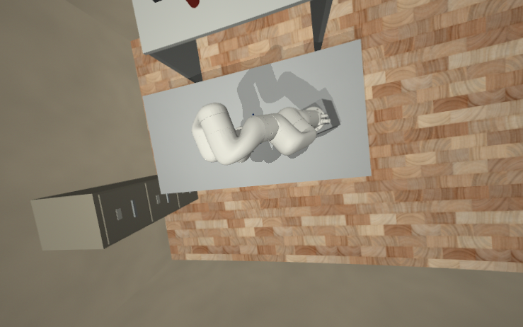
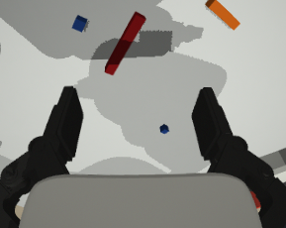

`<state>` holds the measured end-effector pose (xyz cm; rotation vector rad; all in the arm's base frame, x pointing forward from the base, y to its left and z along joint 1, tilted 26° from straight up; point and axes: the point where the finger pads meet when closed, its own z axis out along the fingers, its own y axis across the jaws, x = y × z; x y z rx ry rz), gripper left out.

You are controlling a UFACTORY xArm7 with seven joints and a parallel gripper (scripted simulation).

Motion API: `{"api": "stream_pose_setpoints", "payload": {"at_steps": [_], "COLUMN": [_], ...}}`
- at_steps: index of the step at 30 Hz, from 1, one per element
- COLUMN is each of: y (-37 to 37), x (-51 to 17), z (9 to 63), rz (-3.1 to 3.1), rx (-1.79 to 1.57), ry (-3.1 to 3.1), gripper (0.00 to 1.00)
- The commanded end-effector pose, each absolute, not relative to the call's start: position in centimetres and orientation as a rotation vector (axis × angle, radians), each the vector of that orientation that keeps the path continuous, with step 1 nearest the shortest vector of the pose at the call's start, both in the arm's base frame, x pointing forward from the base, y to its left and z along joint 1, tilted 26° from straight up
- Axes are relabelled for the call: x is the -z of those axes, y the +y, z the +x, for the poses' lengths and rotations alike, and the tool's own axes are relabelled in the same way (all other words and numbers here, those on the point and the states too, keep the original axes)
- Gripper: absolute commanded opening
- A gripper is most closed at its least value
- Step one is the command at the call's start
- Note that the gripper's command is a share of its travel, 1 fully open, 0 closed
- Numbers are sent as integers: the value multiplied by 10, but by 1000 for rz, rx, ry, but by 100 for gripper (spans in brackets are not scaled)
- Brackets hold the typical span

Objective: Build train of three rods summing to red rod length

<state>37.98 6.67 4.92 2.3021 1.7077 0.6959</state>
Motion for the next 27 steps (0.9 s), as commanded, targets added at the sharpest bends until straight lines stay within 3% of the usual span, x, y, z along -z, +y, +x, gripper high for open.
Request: {"api": "stream_pose_setpoints", "payload": {"at_steps": [1,20,21,27], "y": [80,115,115,115], "x": [-49,-46,-46,-46], "z": [374,354,354,354], "rz": [2489,2846,2846,2846], "rx": [-694,-693,-693,-693], "ry": [1560,1115,1115,1115], "gripper": [100,100,24,24]}}
